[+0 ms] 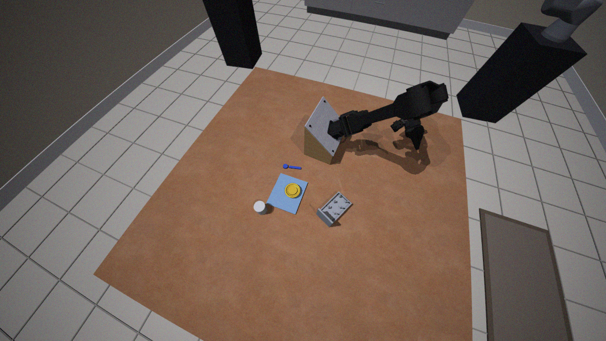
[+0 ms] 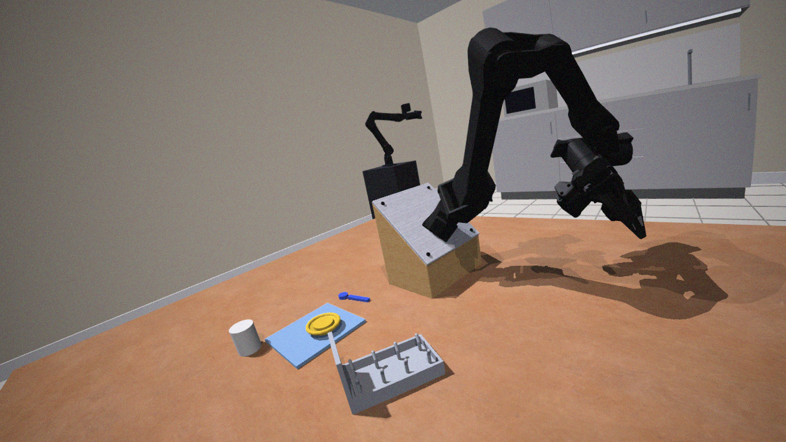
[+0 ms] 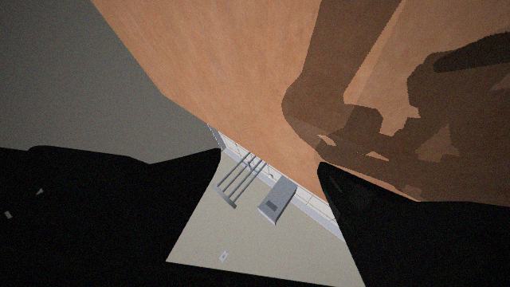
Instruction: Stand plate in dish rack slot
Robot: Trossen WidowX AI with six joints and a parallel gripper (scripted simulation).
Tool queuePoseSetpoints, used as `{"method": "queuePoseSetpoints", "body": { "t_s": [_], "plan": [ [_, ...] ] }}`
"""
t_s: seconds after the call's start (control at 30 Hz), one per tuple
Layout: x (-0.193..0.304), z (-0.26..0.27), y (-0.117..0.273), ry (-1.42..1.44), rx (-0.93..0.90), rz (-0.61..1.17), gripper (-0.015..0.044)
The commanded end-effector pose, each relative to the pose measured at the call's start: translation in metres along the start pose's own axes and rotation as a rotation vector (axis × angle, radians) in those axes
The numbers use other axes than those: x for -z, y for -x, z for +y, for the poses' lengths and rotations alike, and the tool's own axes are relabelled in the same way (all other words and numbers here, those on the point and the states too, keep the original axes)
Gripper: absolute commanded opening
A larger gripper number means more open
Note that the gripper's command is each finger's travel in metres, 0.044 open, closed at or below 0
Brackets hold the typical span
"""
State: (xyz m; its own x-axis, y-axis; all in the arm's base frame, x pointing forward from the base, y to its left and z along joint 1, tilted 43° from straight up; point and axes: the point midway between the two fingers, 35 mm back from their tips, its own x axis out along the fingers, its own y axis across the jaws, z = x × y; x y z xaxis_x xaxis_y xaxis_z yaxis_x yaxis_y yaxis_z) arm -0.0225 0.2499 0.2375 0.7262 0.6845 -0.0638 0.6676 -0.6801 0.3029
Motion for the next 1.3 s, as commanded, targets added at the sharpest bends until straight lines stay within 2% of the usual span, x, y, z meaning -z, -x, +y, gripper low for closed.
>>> {"method": "queuePoseSetpoints", "body": {
  "t_s": [0.0,0.3,1.27],
  "plan": [
    [0.000,0.000,0.000,-0.001,0.000,-0.001,0.0400],
    [-0.012,0.001,-0.012,-0.073,-0.025,-0.072,0.0400],
    [-0.067,0.066,-0.103,-0.438,-0.427,-0.489,0.0400]
  ]
}}
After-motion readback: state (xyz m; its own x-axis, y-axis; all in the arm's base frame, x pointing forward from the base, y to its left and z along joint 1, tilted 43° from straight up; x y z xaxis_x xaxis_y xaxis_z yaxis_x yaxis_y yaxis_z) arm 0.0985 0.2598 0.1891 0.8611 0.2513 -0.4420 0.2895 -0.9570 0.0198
